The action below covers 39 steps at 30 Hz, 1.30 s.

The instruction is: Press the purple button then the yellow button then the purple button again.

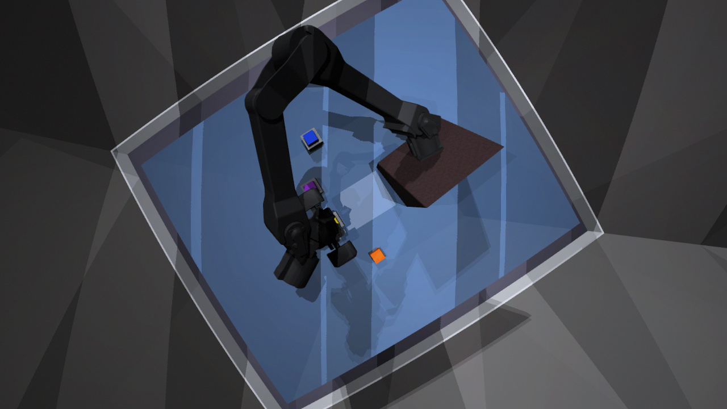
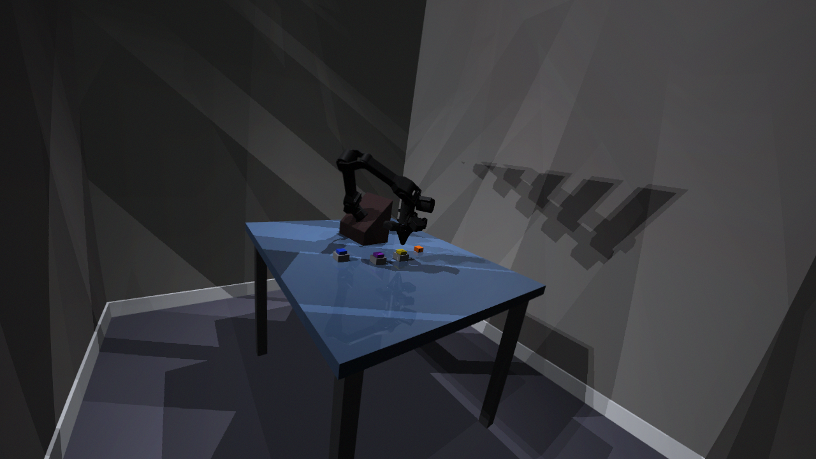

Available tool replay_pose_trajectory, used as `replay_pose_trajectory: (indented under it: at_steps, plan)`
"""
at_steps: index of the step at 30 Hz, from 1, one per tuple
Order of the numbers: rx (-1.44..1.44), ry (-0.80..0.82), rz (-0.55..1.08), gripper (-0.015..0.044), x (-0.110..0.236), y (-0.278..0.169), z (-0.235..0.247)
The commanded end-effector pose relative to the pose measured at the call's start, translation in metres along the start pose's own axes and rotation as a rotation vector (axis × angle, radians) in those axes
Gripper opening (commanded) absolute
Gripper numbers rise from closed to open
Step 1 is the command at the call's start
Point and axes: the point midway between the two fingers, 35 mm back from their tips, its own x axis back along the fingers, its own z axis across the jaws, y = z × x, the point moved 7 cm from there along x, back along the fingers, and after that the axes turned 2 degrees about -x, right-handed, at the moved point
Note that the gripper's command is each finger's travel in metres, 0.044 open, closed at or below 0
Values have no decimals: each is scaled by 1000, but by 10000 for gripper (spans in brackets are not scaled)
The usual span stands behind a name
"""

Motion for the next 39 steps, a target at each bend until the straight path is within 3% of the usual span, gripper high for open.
replay_pose_trajectory:
  at_steps: [1, 5, 10, 17, 24, 30, 39]
  plan:
    - [-8, 7, 3, 20, 22, 2, 0]
    - [-8, 7, 3, 20, 62, 1, -1]
    - [-7, 8, 4, 20, 62, 3, -11]
    - [-7, 2, 4, 20, 61, 5, -113]
    - [-7, 1, 4, 20, 61, 5, -115]
    - [-8, -1, 3, 20, 2, 5, -116]
    - [-8, -1, 3, 20, -6, 5, -116]
